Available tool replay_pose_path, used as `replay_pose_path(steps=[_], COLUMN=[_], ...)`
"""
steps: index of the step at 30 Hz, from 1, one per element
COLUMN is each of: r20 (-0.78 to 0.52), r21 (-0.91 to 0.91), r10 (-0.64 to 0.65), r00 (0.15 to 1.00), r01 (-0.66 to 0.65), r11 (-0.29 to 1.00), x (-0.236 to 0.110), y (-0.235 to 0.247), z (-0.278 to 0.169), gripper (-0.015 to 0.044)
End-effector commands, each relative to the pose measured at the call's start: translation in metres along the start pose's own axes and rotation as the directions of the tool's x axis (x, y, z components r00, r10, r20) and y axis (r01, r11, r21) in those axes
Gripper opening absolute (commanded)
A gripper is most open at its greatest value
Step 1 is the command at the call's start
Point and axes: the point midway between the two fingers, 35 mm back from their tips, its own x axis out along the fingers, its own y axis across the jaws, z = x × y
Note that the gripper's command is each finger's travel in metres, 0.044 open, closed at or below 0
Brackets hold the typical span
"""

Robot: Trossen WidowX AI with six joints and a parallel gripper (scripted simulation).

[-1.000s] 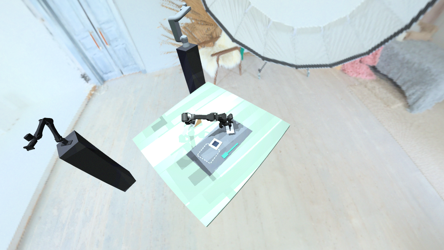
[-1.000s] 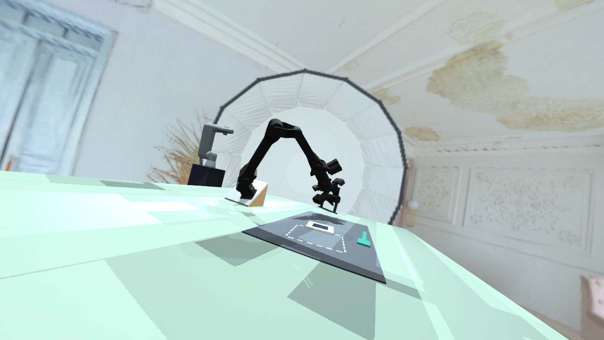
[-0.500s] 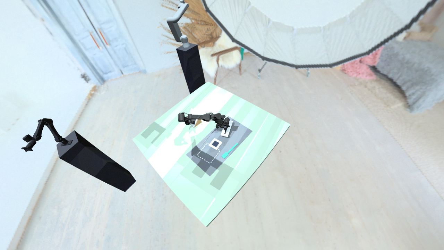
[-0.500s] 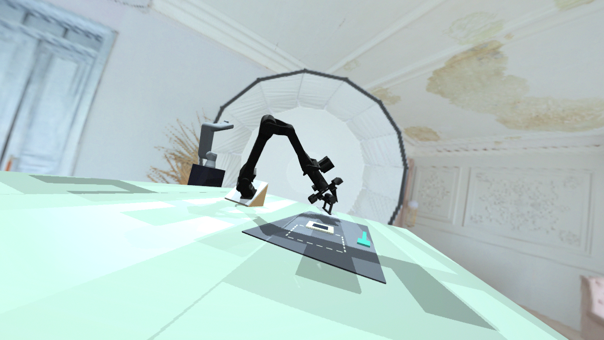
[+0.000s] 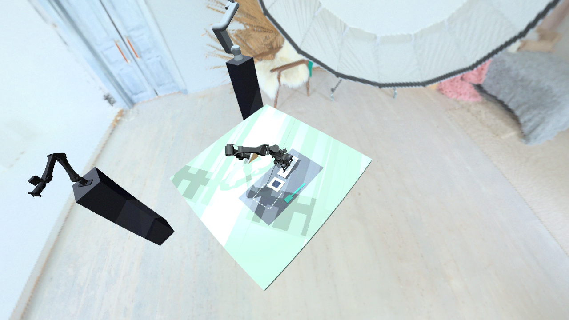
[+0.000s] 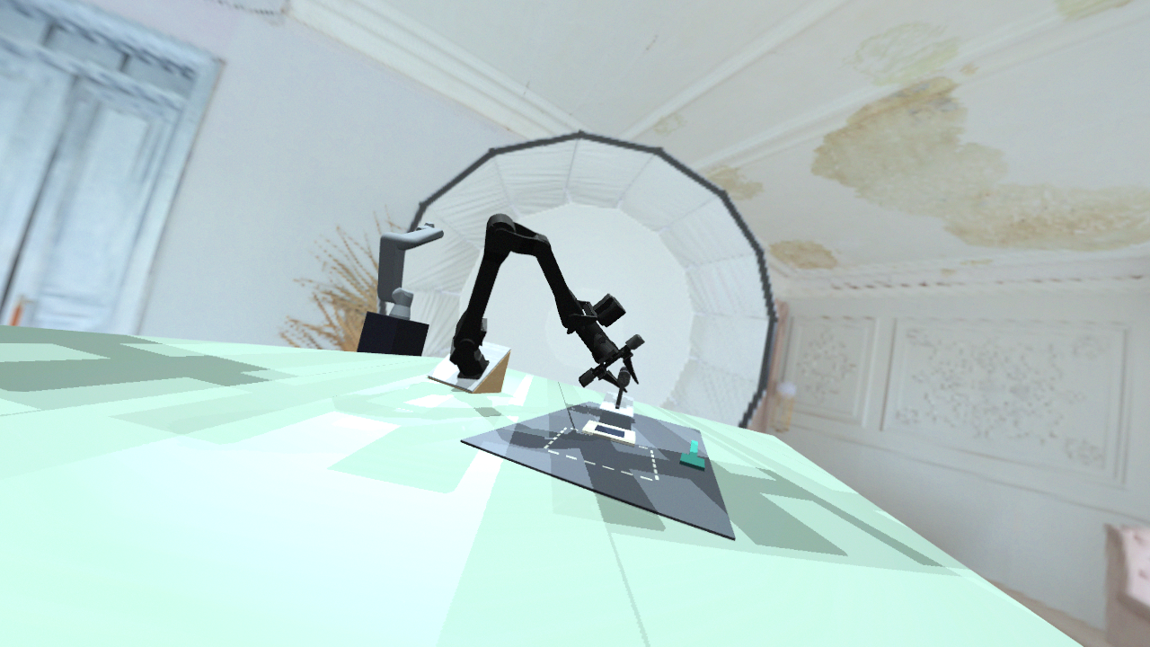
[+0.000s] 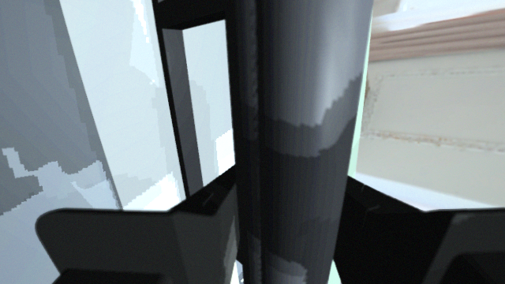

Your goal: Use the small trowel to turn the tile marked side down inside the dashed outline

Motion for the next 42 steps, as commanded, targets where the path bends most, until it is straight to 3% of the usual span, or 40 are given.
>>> replay_pose_path(steps=[1, 42], r20=[-0.006, -0.007], r21=[0.019, 0.017], r10=[-0.019, -0.018], r00=[1.0, 1.0], r01=[0.02, 0.018], r11=[1.0, 1.0], x=[-0.003, 0.022], y=[-0.005, 0.023], z=[-0.001, -0.029], gripper=[0.0, 0.0])
